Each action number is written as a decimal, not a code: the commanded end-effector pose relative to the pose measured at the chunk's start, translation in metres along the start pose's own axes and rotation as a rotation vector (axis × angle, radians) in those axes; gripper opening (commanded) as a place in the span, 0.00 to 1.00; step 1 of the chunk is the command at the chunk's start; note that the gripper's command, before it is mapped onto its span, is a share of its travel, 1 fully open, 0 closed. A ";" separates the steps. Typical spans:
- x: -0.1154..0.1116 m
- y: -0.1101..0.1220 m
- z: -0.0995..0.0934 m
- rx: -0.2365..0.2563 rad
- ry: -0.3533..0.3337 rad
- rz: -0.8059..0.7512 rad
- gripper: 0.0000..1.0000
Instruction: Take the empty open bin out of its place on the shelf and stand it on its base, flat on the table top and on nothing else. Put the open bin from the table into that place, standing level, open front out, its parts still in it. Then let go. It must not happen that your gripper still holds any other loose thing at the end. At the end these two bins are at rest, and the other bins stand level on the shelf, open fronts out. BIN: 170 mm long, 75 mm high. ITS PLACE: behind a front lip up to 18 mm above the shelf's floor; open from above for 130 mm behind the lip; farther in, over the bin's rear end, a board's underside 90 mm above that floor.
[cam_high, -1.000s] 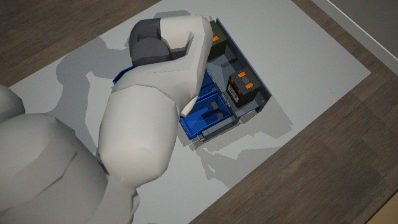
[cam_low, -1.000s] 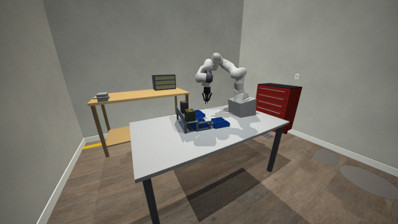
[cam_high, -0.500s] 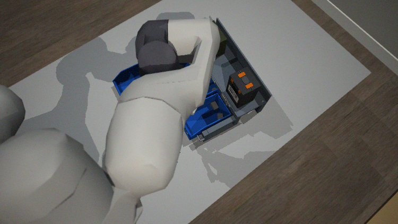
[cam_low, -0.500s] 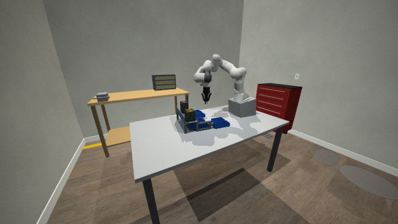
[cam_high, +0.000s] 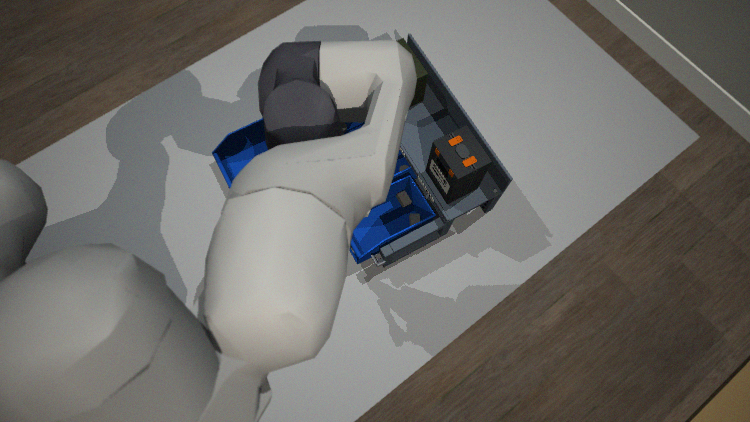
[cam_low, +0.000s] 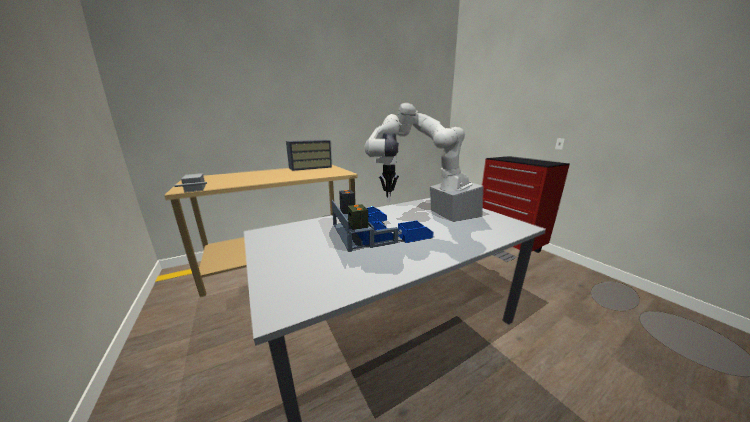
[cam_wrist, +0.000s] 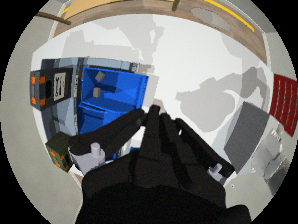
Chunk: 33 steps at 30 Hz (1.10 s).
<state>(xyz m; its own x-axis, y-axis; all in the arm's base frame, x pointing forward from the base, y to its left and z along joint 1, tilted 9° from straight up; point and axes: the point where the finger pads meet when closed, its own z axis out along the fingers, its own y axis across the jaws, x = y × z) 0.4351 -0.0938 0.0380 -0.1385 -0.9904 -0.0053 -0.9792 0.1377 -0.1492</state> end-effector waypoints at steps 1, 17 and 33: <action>-0.001 -0.001 0.006 0.002 -0.002 -0.019 0.00; -0.001 -0.001 0.048 0.002 -0.002 -0.019 0.00; -0.001 -0.001 0.091 0.002 -0.002 -0.019 0.00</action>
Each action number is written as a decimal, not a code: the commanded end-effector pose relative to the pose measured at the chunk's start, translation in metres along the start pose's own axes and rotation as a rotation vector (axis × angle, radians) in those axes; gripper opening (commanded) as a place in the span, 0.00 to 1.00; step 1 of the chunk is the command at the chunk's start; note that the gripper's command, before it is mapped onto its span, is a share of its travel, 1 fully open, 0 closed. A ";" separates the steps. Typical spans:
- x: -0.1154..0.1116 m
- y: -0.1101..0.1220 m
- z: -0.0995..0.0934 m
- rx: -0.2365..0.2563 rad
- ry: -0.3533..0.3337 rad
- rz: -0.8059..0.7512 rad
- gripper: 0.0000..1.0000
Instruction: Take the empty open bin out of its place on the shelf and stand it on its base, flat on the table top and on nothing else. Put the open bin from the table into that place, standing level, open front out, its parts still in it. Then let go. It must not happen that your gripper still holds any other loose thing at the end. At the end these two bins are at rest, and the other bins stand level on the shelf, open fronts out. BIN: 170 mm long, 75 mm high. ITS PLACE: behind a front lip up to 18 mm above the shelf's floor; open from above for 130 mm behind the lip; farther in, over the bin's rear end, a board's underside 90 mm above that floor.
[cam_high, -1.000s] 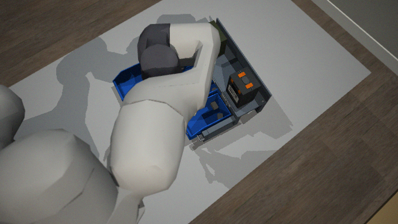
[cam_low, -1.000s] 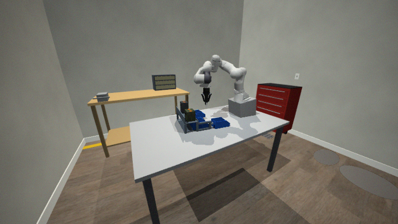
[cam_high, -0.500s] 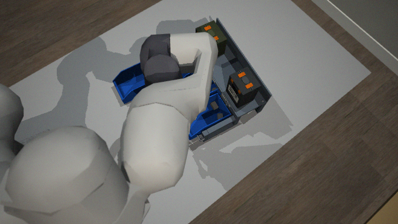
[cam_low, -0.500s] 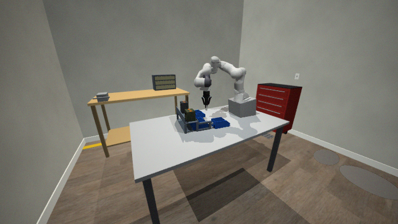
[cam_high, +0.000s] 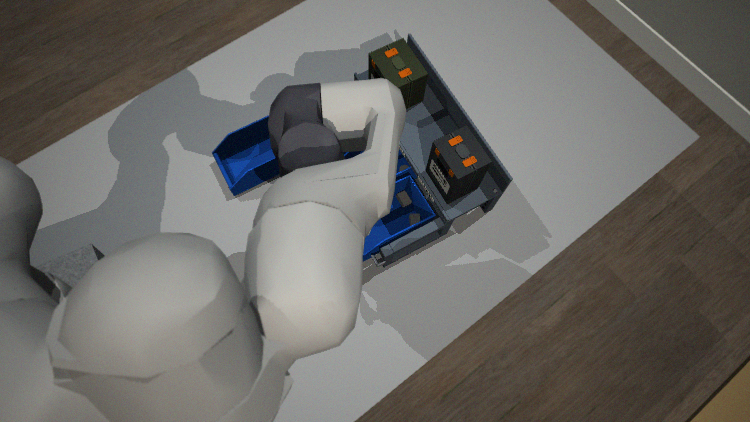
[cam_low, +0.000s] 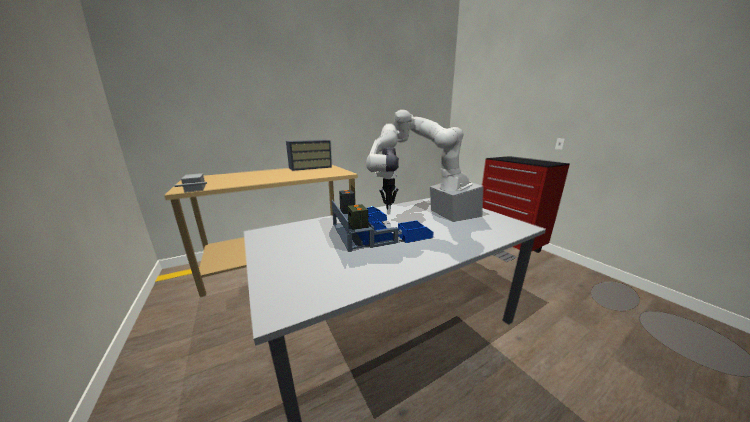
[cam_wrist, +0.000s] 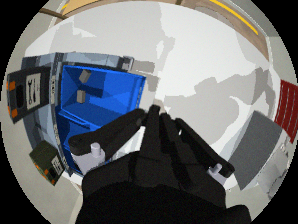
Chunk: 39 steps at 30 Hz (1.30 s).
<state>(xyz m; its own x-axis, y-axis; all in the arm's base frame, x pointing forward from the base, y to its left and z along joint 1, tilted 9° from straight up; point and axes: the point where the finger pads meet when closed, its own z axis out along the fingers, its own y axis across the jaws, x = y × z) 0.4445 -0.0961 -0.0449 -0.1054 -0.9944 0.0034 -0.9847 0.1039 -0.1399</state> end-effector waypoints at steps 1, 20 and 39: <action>-0.002 -0.004 0.010 0.012 -0.006 0.015 0.00; -0.002 -0.004 0.023 0.012 -0.006 0.015 0.00; -0.004 -0.005 0.023 0.012 -0.006 0.015 0.00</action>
